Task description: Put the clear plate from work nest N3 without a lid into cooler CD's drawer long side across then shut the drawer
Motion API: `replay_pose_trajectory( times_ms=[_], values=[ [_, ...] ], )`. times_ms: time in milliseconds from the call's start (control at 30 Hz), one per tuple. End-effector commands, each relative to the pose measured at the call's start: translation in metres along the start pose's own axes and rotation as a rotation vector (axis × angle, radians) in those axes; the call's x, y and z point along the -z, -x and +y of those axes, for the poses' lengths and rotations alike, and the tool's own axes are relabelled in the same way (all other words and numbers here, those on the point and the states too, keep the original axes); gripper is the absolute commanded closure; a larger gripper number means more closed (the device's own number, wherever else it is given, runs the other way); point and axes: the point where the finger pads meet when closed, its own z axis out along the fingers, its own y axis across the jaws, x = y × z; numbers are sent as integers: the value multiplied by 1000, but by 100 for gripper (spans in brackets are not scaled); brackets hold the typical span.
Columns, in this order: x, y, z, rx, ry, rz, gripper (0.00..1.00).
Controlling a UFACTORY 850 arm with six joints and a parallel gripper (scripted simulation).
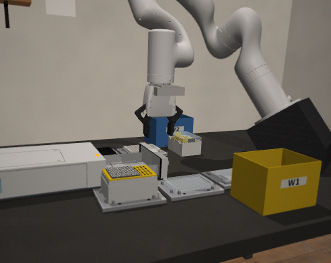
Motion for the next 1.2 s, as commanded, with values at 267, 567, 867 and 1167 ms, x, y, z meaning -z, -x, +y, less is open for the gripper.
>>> replay_pose_trajectory(
  times_ms=[267, 567, 867, 1167],
  values=[
    [19, 0, 1, 0, 1, 0, 12],
    [34, 0, 1, 0, 1, 0, 12],
    [45, 0, 1, 0, 1, 0, 12],
    [50, 0, 1, 0, 1, 0, 12]
  ],
)
